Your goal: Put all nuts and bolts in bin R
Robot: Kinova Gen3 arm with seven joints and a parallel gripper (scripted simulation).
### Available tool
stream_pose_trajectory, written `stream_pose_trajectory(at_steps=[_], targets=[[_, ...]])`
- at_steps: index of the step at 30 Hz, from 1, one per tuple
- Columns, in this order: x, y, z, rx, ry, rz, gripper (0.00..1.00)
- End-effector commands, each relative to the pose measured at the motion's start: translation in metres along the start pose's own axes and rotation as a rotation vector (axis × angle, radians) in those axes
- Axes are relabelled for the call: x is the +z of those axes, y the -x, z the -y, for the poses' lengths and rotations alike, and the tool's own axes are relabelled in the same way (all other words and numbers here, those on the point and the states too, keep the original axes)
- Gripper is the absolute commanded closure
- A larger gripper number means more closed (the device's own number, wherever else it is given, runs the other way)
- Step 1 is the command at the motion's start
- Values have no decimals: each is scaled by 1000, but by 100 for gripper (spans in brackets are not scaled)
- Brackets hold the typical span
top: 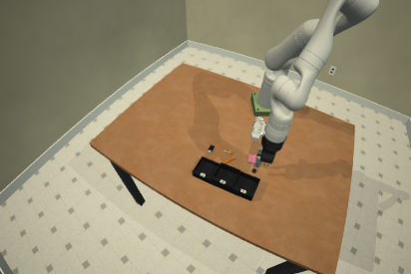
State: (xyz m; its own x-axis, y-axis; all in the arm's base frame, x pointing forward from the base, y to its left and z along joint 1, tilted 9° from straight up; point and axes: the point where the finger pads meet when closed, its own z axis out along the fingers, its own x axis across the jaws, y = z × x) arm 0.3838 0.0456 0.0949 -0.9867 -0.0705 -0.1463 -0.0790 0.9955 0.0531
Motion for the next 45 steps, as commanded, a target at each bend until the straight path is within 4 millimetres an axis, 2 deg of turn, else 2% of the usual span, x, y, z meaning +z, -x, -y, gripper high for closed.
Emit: stream_pose_trajectory(at_steps=[1,4,6,14,37,45], targets=[[9,-2,2,3,-2,-4,36],[21,-3,3,3,-2,-4,36],[21,-3,3,3,-2,-4,36],[53,-5,7,3,-2,-4,36],[54,-2,2,3,-2,-4,36],[62,-2,2,3,-2,-4,36]])
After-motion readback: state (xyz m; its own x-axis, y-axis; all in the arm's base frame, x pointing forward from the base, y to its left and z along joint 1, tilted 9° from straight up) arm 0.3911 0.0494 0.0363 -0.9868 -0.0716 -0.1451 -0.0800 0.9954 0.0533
